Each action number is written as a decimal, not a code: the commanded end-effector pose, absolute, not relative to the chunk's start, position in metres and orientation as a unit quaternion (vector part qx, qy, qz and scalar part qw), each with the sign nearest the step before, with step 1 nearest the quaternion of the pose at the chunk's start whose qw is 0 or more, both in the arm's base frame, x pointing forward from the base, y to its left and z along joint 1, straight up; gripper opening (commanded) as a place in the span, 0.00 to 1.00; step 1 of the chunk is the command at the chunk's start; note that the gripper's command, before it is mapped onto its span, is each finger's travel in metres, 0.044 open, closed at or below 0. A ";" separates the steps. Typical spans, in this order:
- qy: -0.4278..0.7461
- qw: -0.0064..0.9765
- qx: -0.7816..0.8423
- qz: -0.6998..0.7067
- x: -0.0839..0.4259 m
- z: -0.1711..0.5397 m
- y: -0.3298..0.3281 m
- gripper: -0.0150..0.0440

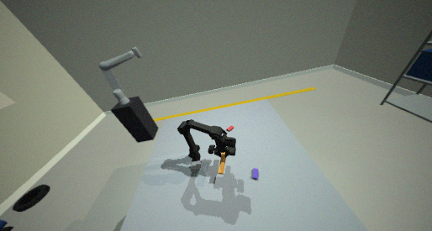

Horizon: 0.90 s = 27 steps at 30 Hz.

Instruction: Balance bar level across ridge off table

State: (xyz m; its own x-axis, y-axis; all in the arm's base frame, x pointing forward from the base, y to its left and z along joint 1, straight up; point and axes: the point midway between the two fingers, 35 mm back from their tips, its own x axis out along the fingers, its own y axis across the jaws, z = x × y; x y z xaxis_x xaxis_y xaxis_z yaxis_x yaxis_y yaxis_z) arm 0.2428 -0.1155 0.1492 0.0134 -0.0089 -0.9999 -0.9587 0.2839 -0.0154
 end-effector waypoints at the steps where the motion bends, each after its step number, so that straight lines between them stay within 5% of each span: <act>1: 0.552 0.559 -0.444 0.431 0.251 0.152 -0.107 0.25; 27: 0.461 0.471 -0.539 0.525 0.290 0.154 -0.023 0.25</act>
